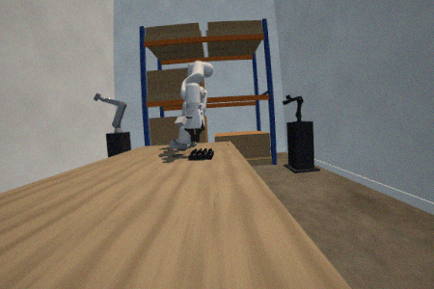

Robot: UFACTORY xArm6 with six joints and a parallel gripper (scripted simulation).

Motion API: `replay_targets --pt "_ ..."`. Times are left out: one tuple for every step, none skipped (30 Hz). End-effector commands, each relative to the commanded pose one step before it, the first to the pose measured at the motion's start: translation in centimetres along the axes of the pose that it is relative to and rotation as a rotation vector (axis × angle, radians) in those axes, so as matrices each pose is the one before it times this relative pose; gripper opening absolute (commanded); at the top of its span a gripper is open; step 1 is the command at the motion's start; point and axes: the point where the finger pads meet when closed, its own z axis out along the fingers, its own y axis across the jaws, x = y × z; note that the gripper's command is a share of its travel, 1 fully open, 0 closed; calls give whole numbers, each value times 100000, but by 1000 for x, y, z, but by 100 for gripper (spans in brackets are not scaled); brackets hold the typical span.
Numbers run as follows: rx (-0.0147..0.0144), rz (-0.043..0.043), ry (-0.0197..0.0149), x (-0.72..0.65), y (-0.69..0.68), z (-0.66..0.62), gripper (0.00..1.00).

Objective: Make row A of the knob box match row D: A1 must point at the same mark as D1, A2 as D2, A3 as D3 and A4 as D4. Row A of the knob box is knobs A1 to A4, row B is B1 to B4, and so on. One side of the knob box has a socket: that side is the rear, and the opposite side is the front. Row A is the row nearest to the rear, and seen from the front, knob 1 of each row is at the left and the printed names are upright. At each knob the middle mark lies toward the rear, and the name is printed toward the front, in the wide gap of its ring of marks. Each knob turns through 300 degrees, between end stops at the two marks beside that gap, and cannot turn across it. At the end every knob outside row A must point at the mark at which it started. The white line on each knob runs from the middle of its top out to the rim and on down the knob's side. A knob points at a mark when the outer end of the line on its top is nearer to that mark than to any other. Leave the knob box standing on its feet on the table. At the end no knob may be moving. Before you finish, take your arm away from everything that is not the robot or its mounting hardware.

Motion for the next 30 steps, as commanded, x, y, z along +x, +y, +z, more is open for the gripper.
replay_targets --pt "1569 -15596 -435 98 -92 -200 19" --pt "0 -2901 0 0 -1 -19 19" --pt "0 -2967 0 0 -1 -19 19" --pt "0 -2930 0 0 -1 -19 19" --pt "0 -2888 0 0 -1 -19 19" --pt "0 -2883 0 0 -1 -19 19" --pt "0 -2885 0 0 -1 -19 19" --pt "-1 -2881 0 0 -1 -19 19" --pt "-1 -2889 0 0 -1 -19 19" --pt "-1 -2889 0 0 -1 -19 19" --pt "-1 -2883 0 0 -1 -19 19" --pt "-1 -2889 0 0 -1 -19 19" --pt "0 0 0 0 0 0 19" --pt "0 0 0 0 0 0 19" --pt "-2 -8426 0 -1 -3 -55 19" --pt "-1 -2309 0 0 -1 -15 19" --pt "-1 -2051 0 0 -1 -13 19" --pt "-1 -2580 0 0 -1 -17 19" --pt "-1 -2908 0 0 -1 -19 19" --pt "-1 -2964 0 0 -1 -19 19" --pt "-1 -2928 0 0 -1 -19 19" --pt "-1 -2896 0 0 -1 -19 19" --pt "-1 -2878 0 0 -1 -19 19" --pt "-1 -2884 0 0 -1 -19 19" --pt "-1 -2888 0 0 -1 -19 19" --pt "-1 -2884 0 0 -1 -19 19" --pt "-1 -2890 0 0 -1 -19 19" --pt "-1 -2888 0 0 -1 -19 19" --pt "-1 -2886 0 0 -1 -19 19" --pt "0 0 0 0 0 0 19"
